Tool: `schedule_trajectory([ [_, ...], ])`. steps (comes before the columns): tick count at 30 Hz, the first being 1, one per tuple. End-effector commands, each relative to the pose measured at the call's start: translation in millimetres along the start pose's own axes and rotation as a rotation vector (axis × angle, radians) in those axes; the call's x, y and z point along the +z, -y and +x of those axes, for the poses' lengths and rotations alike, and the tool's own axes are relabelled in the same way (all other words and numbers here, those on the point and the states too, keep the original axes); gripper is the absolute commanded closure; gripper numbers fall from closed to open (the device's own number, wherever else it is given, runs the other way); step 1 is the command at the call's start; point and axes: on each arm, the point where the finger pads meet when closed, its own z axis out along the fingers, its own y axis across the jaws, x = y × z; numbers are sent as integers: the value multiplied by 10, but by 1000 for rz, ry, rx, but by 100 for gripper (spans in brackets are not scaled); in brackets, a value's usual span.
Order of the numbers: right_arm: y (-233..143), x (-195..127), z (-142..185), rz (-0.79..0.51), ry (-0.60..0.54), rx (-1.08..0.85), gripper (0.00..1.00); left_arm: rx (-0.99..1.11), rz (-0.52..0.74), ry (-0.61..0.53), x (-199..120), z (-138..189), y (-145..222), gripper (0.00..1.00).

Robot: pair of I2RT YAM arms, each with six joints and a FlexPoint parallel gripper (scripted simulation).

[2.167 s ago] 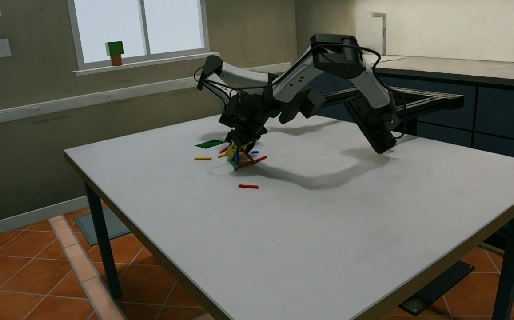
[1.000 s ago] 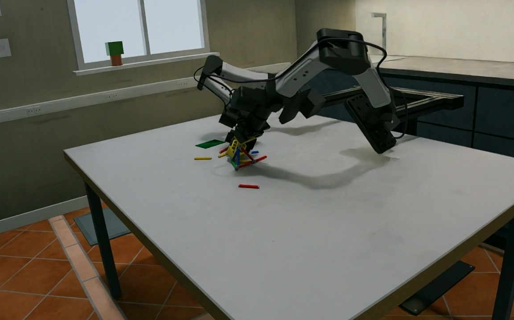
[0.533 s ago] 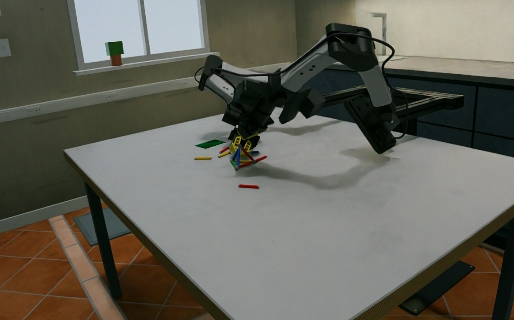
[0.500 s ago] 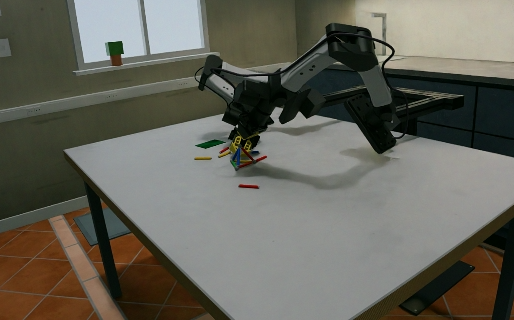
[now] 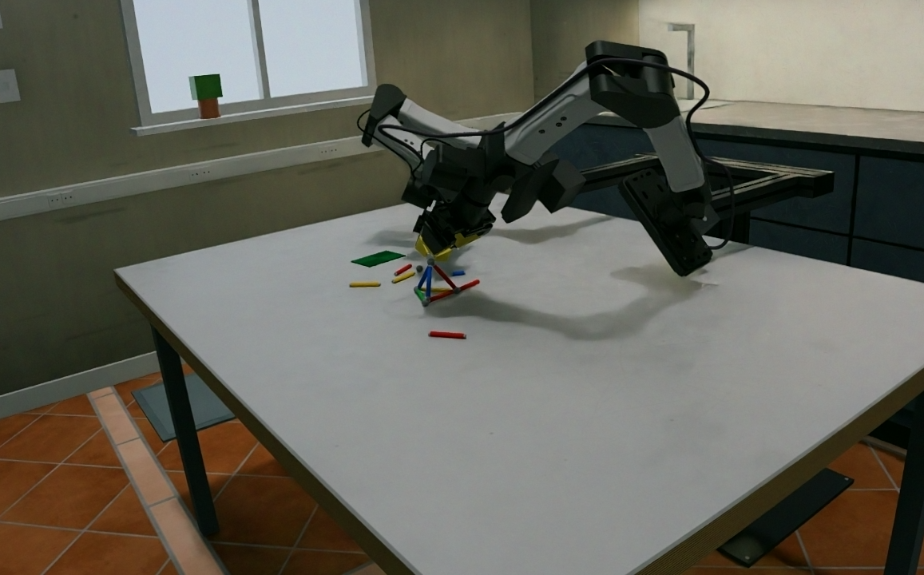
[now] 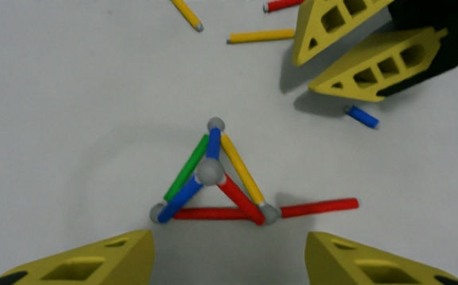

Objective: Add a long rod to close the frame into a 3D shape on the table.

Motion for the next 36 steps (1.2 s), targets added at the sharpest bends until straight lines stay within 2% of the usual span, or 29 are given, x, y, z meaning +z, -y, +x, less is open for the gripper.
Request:
schedule_trajectory([
  [1,4,-31,-93,-49,12,43,80,-6,-25,-36,-162,-127,-85,39],
  [6,29,-71,-236,-147,2,127,80,-3,4,-172,-179,-132,19,39],
  [12,240,-316,-549,-258,-19,232,80,7,-4,-246,-237,-305,1,39],
  [15,302,-375,-609,-260,-17,243,80,8,-6,-253,-242,-333,-3,39],
  [25,874,-1271,-1134,-258,9,342,80,14,-25,-259,-262,-502,-59,39],
  [30,959,-1793,-1234,-274,11,381,80,16,-22,-261,-247,-503,-49,39],
  [32,959,-1793,-1234,-274,11,381,80,16,-22,-261,-247,-503,-49,39],
  [36,990,-2064,-1262,-267,24,396,80,16,-20,-260,-246,-505,-44,39],
])
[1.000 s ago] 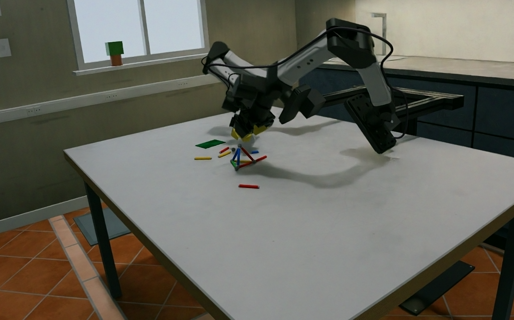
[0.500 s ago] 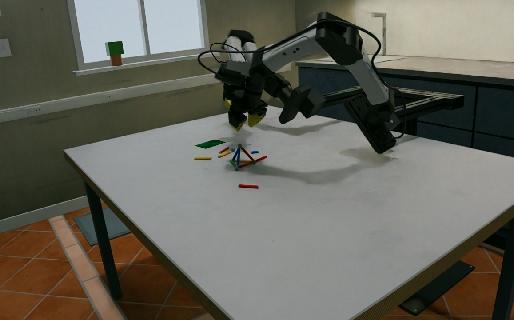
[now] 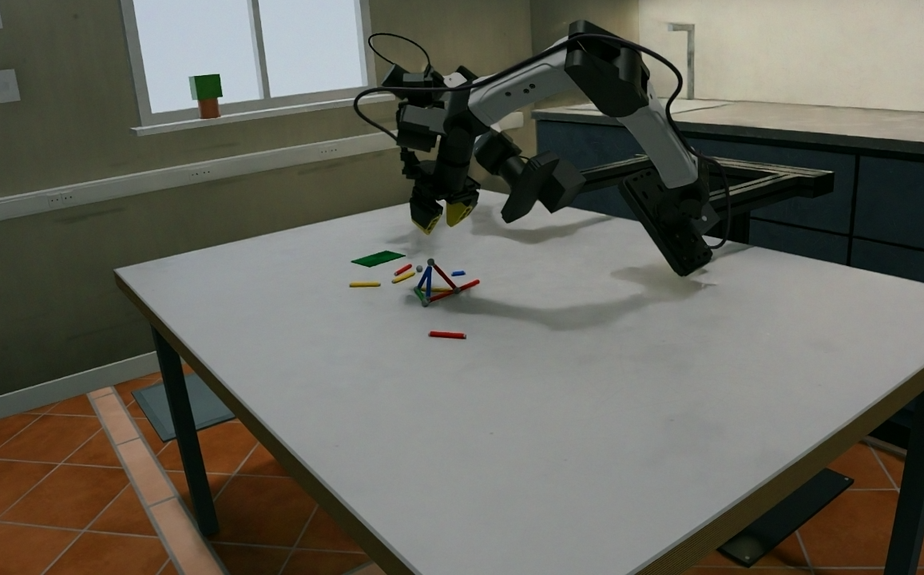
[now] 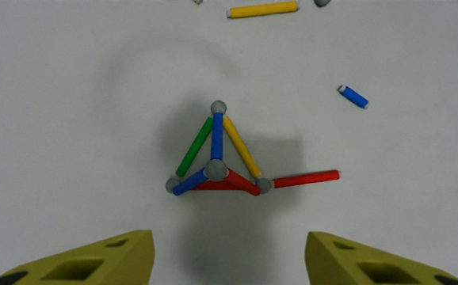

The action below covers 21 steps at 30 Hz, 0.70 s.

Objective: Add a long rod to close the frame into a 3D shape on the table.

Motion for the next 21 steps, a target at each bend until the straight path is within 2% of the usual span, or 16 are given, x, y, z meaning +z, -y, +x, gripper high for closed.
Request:
schedule_trajectory([
  [1,-183,-273,83,-116,-111,47,80,7,-23,15,-85,-141,-27,39],
  [7,-121,-402,-19,-82,-62,44,80,7,-23,16,-85,-143,-28,39],
  [21,-131,-394,-17,-88,-64,41,80,7,-23,15,-85,-142,-27,39],
])
